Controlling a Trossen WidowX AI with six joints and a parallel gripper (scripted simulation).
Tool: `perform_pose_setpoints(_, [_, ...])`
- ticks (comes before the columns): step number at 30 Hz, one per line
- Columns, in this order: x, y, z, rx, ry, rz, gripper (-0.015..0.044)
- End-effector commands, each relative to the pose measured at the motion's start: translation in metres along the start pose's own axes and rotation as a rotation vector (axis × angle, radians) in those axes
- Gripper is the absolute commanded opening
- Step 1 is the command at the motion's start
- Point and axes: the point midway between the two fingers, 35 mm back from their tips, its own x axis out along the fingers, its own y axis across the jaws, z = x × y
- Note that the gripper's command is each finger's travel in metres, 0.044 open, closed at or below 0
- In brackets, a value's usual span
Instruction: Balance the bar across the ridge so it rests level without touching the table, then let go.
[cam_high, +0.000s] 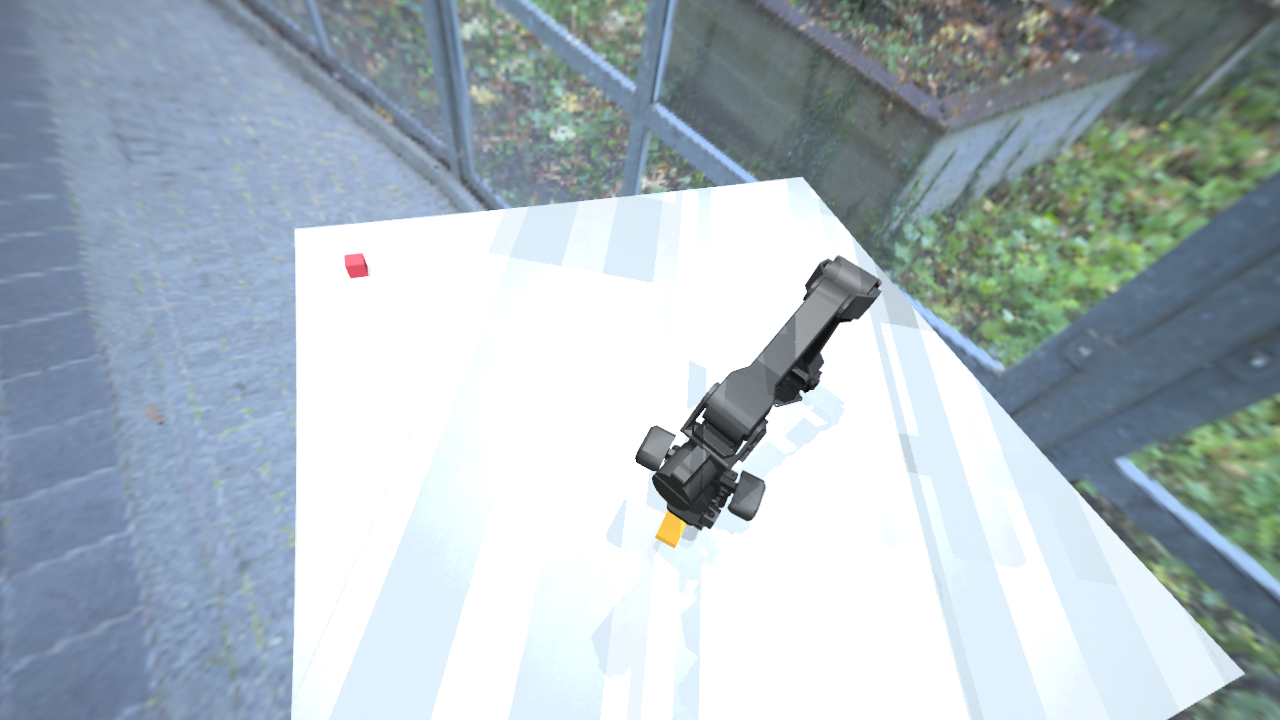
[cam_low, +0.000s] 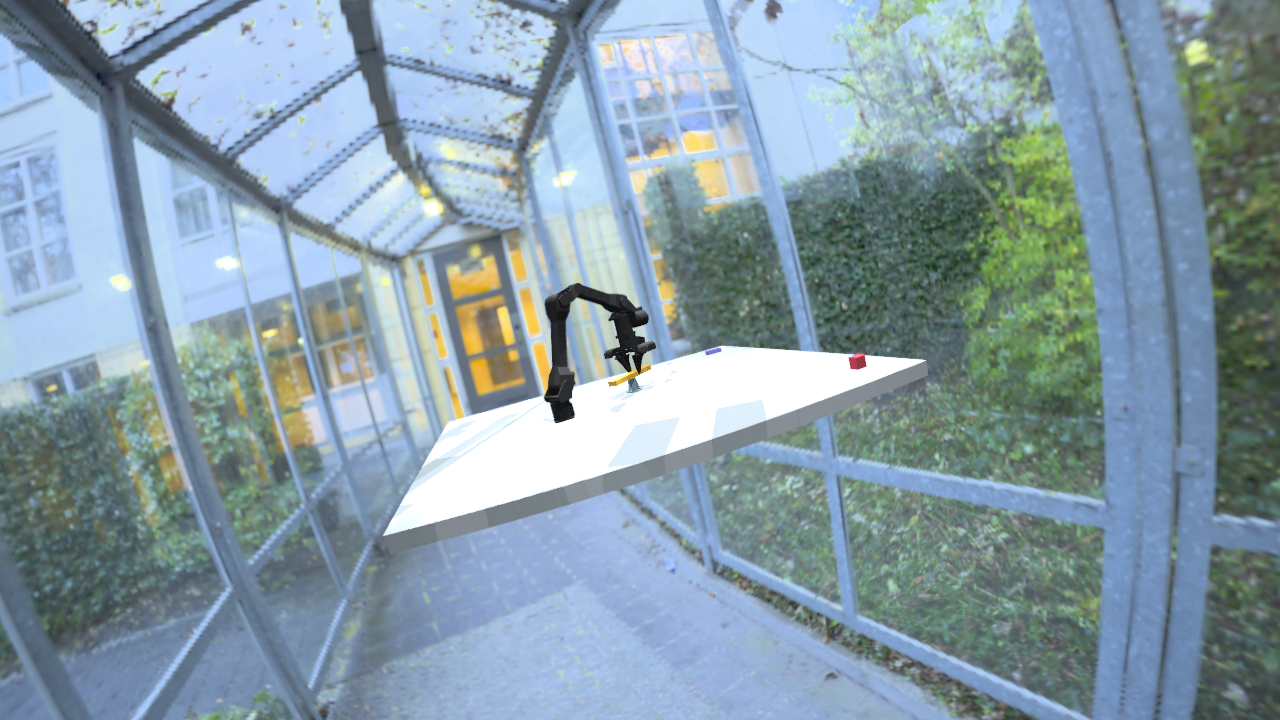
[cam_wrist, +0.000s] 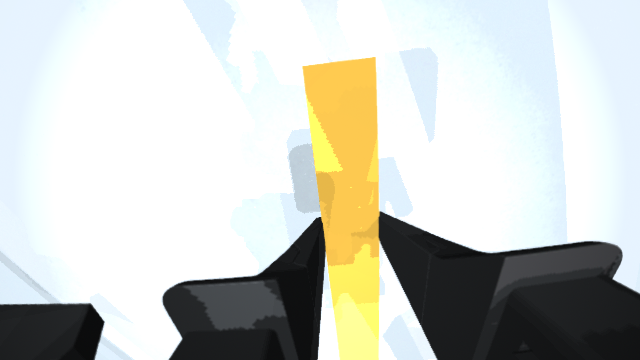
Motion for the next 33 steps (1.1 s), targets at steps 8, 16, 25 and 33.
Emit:
perform_pose_setpoints(8, [0.0, 0.0, 0.0, 0.0, 0.0, 0.0, 0.0])
perform_pose_setpoints(16, [0.0, 0.0, 0.0, 0.0, 0.0, 0.0, 0.0])
perform_pose_setpoints(25, [0.0, 0.0, 0.0, 0.0, 0.0, 0.0, 0.0])
perform_pose_setpoints(33, [0.0, 0.0, 0.0, 0.0, 0.0, 0.0, 0.0131])
